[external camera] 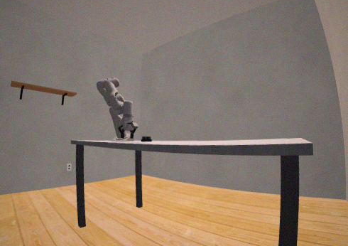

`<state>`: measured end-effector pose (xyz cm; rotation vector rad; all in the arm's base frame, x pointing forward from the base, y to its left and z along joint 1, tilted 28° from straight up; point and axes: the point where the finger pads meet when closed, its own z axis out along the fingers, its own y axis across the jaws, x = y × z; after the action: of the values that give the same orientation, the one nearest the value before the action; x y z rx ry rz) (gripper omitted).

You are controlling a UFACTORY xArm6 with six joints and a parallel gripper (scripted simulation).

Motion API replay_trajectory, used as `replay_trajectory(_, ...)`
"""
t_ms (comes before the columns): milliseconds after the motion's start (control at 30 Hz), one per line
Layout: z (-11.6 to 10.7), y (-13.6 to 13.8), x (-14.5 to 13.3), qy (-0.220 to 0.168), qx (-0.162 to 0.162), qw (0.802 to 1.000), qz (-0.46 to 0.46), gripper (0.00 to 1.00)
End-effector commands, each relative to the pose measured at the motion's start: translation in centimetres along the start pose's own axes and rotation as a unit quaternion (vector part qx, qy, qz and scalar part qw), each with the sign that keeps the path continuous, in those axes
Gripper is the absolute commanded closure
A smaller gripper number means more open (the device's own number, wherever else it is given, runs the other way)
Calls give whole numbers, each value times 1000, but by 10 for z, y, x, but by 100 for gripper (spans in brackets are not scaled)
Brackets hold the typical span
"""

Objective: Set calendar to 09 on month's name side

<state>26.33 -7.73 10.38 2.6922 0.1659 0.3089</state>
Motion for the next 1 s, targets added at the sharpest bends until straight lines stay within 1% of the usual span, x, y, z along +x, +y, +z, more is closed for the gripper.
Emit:
replay_trajectory(0, -6, 0, 1, 2, 0, 1000, 0, 0)
replay_trajectory(100, -16, 0, 1, 2, 0, 1000, 0, 0)
replay_trajectory(367, -50, 0, 1, 2, 0, 1000, 0, 0)
replay_trajectory(433, -50, 0, 1, 2, 0, 1000, 0, 0)
replay_trajectory(600, -60, 0, 1, 2, 0, 1000, 0, 0)
replay_trajectory(967, -60, 0, 1, 2, 0, 1000, 0, 0)
